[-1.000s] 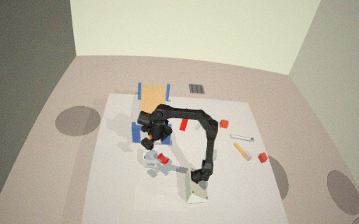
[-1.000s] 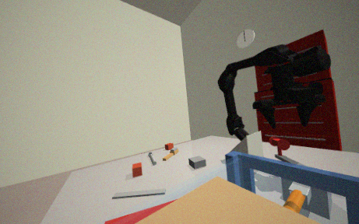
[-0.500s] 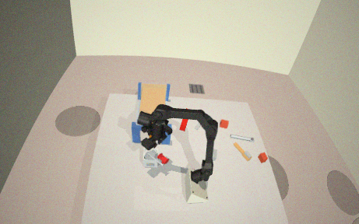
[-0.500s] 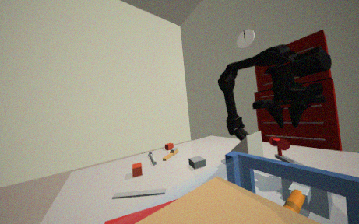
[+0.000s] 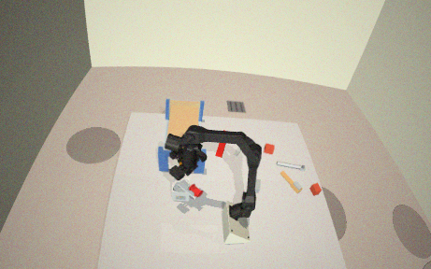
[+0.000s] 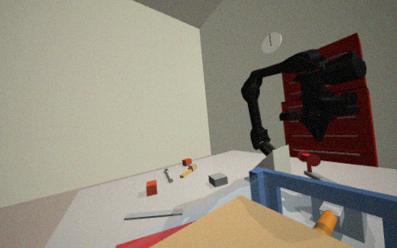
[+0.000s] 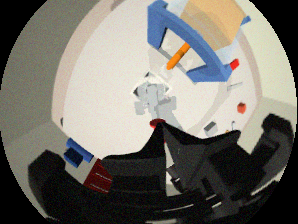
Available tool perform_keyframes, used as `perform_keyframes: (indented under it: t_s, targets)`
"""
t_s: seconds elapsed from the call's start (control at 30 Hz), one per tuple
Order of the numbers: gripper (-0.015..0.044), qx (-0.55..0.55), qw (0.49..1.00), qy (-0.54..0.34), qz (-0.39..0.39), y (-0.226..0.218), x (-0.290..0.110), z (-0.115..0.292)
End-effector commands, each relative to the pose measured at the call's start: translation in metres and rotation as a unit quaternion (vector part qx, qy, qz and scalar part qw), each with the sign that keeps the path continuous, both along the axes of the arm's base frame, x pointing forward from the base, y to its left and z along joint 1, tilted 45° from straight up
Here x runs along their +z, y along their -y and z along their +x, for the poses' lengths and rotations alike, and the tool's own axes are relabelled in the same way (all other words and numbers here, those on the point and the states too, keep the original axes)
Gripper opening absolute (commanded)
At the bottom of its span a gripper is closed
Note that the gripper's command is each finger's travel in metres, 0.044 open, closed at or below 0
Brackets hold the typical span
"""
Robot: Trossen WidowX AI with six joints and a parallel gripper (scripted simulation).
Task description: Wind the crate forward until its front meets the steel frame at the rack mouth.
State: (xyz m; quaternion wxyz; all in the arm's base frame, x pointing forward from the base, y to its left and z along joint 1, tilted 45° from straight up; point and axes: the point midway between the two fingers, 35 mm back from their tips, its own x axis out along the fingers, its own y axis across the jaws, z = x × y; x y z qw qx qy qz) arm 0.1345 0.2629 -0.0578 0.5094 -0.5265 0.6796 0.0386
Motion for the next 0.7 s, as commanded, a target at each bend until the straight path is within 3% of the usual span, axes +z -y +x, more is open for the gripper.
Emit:
perform_keyframes:
  t_s: [0.0,0.67]
  targets:
    - [0.0,-0.001,1.0,-0.001,-0.001,-0.0003,0.0,0.0001]
    - [0.0,-0.003,1.0,-0.003,-0.005,0.0001,0.0,0.0]
